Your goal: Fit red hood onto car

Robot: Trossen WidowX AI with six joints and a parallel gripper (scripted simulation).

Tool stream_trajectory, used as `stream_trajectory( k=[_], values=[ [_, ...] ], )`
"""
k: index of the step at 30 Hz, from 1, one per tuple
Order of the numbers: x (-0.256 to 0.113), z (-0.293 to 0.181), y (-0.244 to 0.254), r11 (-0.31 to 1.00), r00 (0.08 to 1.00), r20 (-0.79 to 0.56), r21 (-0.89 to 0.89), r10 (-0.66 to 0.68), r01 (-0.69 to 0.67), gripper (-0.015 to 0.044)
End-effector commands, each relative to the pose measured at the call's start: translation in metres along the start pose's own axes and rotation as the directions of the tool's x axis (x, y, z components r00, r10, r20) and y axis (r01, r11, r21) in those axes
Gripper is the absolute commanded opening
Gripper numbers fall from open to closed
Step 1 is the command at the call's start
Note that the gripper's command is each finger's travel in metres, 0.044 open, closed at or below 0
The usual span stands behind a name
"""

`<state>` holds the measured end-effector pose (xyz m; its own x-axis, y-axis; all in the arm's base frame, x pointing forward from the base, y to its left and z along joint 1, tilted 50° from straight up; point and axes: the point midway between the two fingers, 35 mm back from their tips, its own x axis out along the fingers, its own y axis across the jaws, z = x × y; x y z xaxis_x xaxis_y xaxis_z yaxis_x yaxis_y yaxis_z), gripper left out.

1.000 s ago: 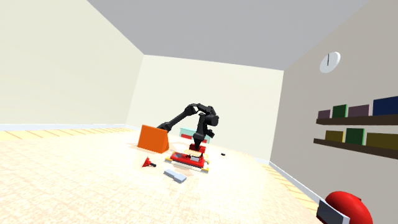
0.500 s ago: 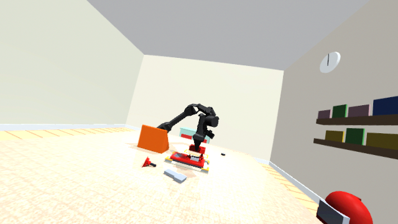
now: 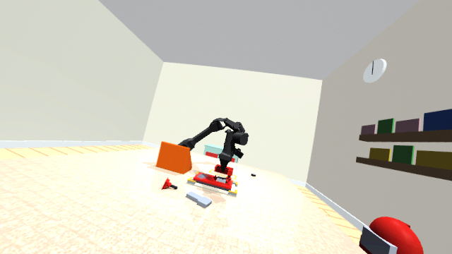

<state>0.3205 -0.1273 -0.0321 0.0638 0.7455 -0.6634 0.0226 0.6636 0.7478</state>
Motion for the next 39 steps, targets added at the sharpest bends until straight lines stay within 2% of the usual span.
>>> stream_trajectory(
  k=[1,39],
  values=[
    [0.001,0.001,0.000,1.000,1.000,0.005,0.003,0.002,-0.002,0.0000],
    [0.013,0.001,0.001,1.000,1.000,0.006,0.002,0.002,-0.002,0.0000]
  ],
)
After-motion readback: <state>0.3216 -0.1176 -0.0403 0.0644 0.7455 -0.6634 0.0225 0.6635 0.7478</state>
